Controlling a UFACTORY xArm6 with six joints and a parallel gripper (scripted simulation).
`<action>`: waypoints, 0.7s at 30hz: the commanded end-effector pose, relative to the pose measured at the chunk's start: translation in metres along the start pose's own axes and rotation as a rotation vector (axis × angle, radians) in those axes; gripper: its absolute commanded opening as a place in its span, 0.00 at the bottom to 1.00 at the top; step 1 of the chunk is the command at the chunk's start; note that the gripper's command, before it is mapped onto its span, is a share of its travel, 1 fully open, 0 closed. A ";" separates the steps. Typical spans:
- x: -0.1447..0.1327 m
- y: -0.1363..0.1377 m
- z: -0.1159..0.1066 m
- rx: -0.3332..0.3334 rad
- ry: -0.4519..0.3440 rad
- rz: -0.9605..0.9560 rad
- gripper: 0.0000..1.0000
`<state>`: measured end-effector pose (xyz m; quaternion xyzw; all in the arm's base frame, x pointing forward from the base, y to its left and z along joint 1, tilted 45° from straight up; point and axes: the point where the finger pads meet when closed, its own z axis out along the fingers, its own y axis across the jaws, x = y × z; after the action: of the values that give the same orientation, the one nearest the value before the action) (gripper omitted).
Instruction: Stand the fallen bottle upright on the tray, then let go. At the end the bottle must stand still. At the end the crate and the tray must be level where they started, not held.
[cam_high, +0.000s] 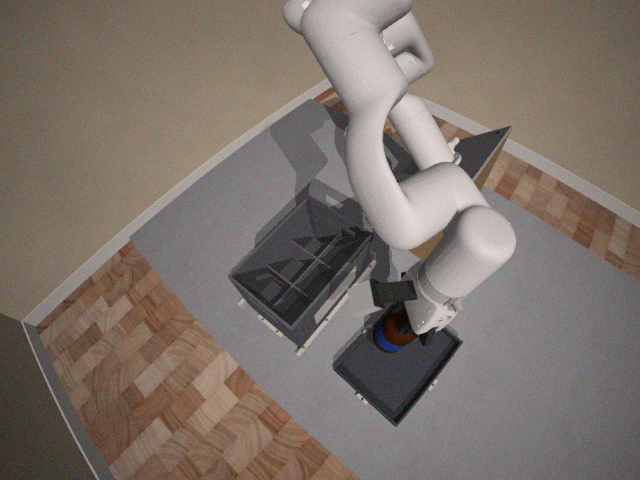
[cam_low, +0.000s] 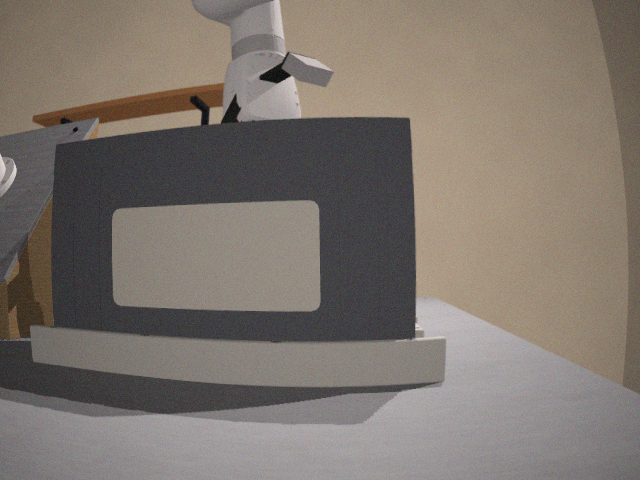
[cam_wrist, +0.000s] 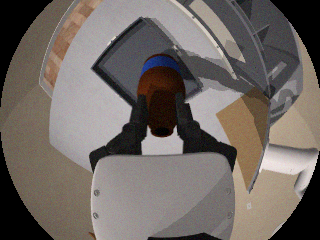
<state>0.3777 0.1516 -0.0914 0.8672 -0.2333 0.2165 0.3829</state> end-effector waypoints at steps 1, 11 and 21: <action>0.001 -0.001 -0.002 0.004 0.001 0.002 0.00; 0.001 -0.001 -0.002 0.004 0.003 0.002 0.00; 0.000 -0.001 -0.002 0.002 0.026 0.001 0.00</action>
<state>0.3775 0.1515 -0.0915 0.8656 -0.2307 0.2222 0.3849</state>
